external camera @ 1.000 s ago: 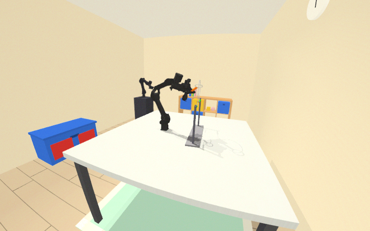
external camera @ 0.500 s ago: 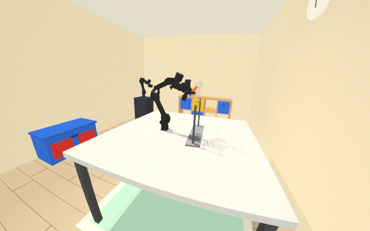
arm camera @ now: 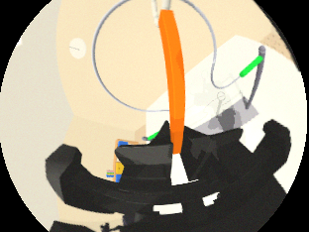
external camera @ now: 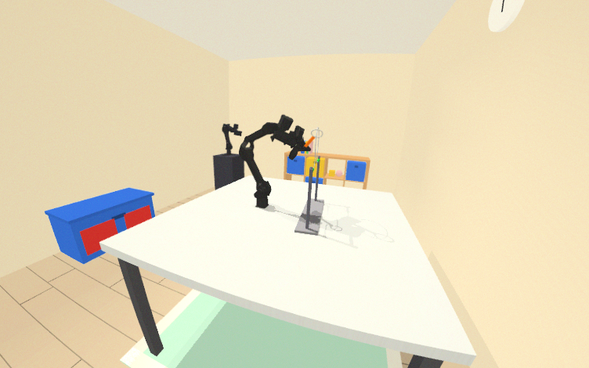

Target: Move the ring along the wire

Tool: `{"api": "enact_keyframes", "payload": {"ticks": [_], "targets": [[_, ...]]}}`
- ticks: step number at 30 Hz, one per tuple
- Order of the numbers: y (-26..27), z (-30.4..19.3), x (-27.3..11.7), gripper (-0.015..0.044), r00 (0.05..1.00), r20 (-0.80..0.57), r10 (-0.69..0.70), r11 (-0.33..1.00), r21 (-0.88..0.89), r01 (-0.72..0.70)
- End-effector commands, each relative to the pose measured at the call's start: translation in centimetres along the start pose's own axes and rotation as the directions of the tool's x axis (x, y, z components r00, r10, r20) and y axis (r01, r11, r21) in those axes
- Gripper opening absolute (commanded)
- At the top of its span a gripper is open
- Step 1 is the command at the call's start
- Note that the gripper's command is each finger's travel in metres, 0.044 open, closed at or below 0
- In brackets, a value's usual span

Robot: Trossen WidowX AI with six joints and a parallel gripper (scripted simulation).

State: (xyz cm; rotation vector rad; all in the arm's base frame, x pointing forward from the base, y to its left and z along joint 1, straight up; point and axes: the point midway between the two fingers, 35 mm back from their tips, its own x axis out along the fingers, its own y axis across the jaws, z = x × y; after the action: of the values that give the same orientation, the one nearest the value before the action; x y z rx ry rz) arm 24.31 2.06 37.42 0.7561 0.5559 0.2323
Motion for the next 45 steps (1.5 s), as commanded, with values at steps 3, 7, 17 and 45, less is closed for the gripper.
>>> {"api": "enact_keyframes", "payload": {"ticks": [3,7,17,45], "targets": [[0.0,0.2,-0.2,-0.015,0.999,0.012,-0.031,0.998,-0.062,0.032],[-0.2,0.2,-0.1,-0.015,0.998,0.018,-0.056,0.993,-0.099,0.057],[-0.7,0.3,-0.1,-0.015,0.992,0.038,-0.123,0.971,-0.203,0.128],[-2.2,0.8,-0.4,-0.015,0.944,0.143,-0.297,0.814,-0.48,0.328]]}}
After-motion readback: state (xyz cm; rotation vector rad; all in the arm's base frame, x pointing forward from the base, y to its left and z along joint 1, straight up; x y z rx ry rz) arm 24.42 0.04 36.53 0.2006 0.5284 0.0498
